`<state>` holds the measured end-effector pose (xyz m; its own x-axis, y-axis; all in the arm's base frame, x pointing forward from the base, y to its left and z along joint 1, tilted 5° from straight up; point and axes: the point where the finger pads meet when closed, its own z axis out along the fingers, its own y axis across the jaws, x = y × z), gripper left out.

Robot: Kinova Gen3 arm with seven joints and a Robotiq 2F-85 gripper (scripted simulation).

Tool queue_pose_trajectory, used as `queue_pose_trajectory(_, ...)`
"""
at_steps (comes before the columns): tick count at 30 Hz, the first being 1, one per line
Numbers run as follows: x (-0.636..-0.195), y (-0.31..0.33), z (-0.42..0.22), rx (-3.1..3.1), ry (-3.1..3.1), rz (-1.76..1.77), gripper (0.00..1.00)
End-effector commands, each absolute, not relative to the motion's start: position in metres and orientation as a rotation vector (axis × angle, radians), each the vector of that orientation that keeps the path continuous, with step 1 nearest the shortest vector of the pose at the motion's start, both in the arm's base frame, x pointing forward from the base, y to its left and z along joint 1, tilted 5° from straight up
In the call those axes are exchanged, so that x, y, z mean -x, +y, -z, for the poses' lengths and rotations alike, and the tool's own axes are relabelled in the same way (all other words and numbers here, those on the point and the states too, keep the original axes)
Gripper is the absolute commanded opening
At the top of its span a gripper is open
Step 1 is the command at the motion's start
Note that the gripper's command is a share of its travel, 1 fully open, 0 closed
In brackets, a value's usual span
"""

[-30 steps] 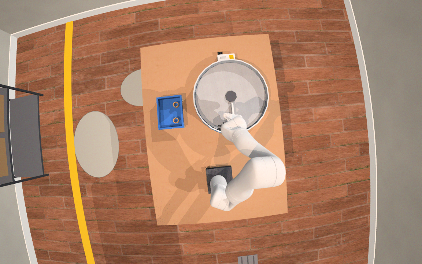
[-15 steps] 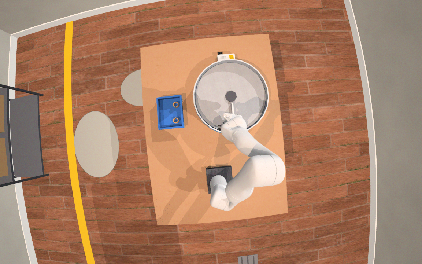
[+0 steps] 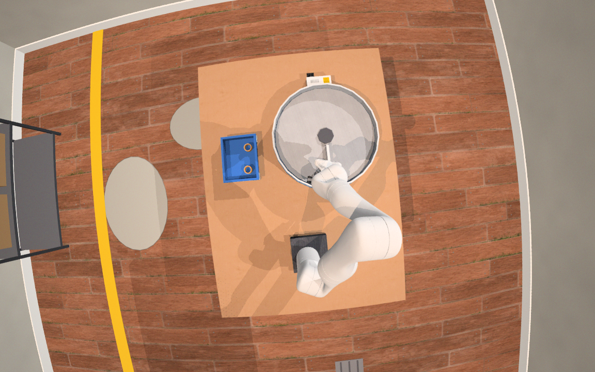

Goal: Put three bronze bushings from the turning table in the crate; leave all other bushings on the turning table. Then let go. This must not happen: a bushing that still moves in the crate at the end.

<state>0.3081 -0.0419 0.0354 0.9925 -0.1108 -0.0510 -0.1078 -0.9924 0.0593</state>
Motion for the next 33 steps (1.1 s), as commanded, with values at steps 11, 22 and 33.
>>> queue_pose_trajectory(11,-0.3079,-0.0415,-0.0325,-3.08,-0.167,0.084,0.14)
queue_pose_trajectory(22,-0.3078,-0.0415,-0.0307,-3.08,-0.167,0.084,0.14)
queue_pose_trajectory(33,-0.3075,-0.0418,-0.0262,-3.08,-0.167,0.084,0.14)
